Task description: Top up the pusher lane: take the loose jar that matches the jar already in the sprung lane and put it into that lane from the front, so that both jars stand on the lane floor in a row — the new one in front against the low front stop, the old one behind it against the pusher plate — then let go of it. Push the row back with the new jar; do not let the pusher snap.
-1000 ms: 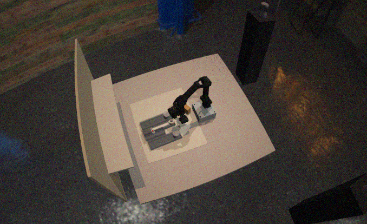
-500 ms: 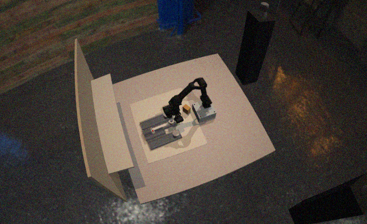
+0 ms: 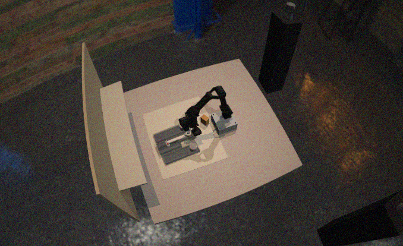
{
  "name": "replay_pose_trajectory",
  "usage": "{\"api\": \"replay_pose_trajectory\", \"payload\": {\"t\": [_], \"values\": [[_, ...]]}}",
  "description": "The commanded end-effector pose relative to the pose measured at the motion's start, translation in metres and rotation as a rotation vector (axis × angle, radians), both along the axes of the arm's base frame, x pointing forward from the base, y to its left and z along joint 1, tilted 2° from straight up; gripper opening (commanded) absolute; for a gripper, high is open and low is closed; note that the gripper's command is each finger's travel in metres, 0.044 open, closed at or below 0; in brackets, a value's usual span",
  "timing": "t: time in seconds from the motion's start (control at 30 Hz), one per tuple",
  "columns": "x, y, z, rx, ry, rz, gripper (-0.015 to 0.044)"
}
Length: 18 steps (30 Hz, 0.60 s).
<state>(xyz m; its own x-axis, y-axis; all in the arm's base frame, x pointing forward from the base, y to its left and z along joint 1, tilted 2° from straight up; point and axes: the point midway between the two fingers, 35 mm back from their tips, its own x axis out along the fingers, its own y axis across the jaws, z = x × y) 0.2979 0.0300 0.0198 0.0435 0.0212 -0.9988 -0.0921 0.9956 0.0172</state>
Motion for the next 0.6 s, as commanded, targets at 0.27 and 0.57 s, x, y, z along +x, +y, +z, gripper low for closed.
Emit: {"api": "replay_pose_trajectory", "payload": {"t": [0.27, 0.57], "values": [[0.0069, 0.0014, 0.0005, 0.005, -0.002, 0.004, 0.0000], [0.0113, 0.0019, 0.0007, 0.005, -0.002, 0.004, 0.0000]]}}
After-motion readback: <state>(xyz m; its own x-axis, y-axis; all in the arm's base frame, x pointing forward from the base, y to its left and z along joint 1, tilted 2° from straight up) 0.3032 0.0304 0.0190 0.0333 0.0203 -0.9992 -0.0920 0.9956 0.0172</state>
